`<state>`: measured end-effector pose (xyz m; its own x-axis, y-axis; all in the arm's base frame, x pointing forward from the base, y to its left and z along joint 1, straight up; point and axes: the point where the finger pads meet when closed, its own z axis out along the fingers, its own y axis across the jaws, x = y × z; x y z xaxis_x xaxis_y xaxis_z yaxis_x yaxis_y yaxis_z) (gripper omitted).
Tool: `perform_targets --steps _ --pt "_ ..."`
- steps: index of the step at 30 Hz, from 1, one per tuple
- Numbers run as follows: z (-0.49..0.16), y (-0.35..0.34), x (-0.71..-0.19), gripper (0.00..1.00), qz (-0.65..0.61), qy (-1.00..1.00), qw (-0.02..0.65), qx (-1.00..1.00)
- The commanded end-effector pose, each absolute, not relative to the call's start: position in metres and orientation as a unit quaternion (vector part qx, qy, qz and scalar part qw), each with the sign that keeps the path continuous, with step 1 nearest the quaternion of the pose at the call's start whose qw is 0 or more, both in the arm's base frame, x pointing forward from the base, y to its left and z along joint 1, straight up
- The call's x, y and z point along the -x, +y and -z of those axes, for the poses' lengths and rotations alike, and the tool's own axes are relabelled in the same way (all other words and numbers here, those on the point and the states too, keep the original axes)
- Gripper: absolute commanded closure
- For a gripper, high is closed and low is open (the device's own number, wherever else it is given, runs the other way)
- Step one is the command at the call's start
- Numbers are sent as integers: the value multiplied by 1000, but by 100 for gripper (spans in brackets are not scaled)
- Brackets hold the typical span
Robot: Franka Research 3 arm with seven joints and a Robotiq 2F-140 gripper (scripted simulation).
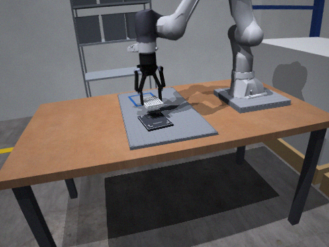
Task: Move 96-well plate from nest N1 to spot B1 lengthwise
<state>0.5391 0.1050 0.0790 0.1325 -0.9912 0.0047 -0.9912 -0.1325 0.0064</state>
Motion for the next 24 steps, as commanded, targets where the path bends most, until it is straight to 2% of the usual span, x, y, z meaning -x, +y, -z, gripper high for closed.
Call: perform_targets --steps 1,24 --pt "-80 100 -541 40 0 -645 0 -764" --pt "-77 30 -542 40 0 -645 0 -764"
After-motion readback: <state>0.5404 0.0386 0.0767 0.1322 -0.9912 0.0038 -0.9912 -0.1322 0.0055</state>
